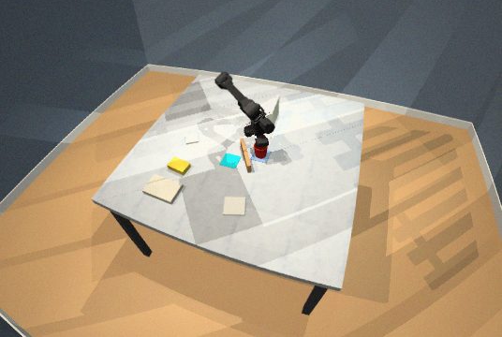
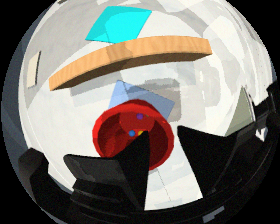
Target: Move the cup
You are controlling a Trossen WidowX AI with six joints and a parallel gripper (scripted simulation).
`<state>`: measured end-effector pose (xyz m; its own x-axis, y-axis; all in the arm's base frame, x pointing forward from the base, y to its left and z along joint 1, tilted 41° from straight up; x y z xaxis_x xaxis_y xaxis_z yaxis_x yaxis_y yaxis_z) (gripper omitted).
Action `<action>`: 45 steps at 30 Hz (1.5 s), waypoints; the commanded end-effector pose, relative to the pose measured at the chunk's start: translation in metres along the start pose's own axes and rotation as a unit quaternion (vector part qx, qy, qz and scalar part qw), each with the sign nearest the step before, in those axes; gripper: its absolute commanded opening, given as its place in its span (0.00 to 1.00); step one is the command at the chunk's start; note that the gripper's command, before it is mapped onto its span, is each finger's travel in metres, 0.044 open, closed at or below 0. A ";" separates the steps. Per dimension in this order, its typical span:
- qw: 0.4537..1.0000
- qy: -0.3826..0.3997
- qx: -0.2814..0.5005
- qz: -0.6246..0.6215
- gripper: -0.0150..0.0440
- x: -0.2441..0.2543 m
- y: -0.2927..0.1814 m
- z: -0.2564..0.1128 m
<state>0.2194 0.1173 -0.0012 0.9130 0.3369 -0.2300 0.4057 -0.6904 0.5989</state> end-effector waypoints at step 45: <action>1.000 0.000 -0.001 -0.002 0.25 0.001 -0.001 -0.014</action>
<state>0.2188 0.1194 0.0006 0.9085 0.3406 -0.2421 0.4159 -0.6800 0.6038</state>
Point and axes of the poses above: the point midway between the two fingers, 35 mm back from their tips, its own z axis out along the fingers, its own x axis across the jaws, y = z × x, the point moved 3 cm from there along -z, back along the fingers, and after that the axes turned 5 degrees about z, right-handed, at the moved point
